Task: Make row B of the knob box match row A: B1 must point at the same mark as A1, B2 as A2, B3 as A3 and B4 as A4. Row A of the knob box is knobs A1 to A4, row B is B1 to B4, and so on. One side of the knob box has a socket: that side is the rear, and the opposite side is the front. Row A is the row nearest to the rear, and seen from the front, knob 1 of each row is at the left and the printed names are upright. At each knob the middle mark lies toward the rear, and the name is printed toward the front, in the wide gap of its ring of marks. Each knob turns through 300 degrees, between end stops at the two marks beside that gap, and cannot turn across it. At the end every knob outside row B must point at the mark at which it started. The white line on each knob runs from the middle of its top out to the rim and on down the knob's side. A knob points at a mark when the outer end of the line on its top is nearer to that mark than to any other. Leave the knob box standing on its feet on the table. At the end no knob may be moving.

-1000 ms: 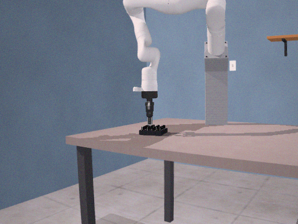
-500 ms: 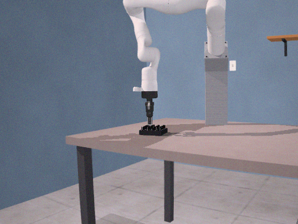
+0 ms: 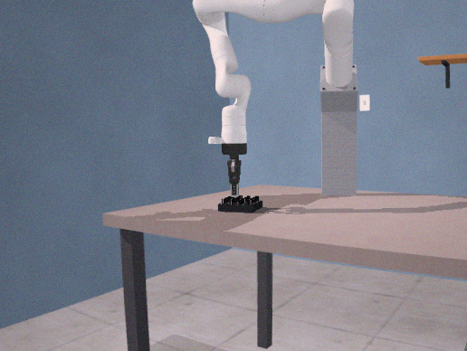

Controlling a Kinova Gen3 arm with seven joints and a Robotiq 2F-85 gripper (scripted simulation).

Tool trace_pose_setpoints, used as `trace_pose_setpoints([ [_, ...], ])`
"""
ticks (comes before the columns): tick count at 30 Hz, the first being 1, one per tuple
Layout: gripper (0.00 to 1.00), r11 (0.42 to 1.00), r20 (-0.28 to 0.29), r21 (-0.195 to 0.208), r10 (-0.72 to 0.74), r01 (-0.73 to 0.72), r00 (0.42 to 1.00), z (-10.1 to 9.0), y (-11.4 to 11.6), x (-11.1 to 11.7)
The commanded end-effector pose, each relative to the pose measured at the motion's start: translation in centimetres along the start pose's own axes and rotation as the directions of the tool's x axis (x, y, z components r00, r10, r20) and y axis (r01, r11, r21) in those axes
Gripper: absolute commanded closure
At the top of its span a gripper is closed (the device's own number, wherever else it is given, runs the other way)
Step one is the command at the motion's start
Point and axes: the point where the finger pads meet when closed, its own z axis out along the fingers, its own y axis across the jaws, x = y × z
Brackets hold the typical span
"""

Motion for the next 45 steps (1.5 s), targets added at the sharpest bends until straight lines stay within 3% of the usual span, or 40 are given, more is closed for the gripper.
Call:
trace_pose_setpoints([
  [1, 0.81, 1.0, 0.0, 0.0, 0.0, 0.0, 1.0, 0.2, 0.0, 0.0],
  [17, 0.81, 1.0, 0.0, 0.0, 0.0, 0.0, 1.0, 1.2, 0.0, 0.0],
  [45, 0.81, 1.0, 0.0, 0.0, 0.0, 0.0, 1.0, 1.2, 0.0, 0.0],
])
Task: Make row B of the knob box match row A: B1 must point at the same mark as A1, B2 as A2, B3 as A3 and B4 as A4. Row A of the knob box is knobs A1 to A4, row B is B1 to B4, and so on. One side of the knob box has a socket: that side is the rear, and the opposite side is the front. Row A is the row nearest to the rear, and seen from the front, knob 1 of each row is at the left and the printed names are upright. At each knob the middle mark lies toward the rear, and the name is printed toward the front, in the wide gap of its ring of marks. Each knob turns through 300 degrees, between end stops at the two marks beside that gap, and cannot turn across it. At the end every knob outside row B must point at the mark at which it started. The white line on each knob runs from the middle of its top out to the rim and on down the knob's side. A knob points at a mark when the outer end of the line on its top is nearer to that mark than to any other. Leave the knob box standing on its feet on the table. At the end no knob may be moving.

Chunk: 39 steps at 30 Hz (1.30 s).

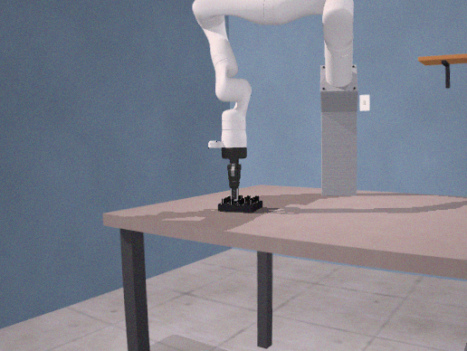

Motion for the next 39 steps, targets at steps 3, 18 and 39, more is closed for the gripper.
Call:
trace_pose_setpoints([
  [3, 0.81, 1.0, 0.001, 0.0, 0.0, 0.0, 1.0, 0.0, -0.01, -0.03],
  [18, 0.92, 1.0, 0.001, 0.0, 0.0, 0.0, 1.0, 0.0, -0.01, -0.03],
  [39, 0.92, 1.0, 0.001, 0.0, 0.0, 0.0, 1.0, 0.0, -0.01, -0.03],
])
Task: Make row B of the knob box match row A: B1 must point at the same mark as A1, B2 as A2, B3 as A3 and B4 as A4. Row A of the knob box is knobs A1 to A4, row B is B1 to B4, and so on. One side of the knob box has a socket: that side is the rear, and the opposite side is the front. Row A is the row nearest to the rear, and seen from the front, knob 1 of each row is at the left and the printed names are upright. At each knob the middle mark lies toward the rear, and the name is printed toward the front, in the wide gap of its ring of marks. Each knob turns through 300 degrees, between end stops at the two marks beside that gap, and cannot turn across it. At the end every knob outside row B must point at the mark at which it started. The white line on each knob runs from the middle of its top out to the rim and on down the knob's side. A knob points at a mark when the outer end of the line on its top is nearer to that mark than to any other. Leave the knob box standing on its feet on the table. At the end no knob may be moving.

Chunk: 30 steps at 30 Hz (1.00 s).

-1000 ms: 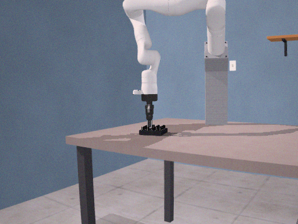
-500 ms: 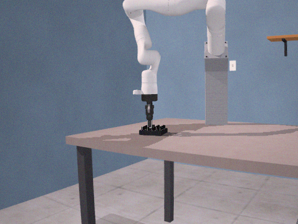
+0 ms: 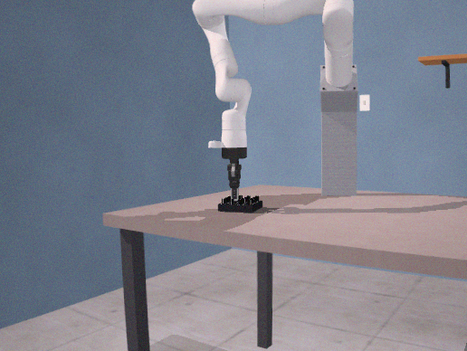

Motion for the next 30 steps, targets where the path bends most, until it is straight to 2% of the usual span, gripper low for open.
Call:
trace_pose_setpoints([
  [1, 0.92, 1.0, 0.0, 0.0, 0.0, 0.0, 1.0, -0.02, 0.0, 0.01],
  [16, 0.92, 1.0, 0.0, 0.0, -0.026, 0.026, 1.0, -0.02, 0.0, 0.01],
  [30, 0.92, 0.984, 0.0, 0.0, -0.179, 0.179, 0.984, -0.02, 0.0, 0.0],
])
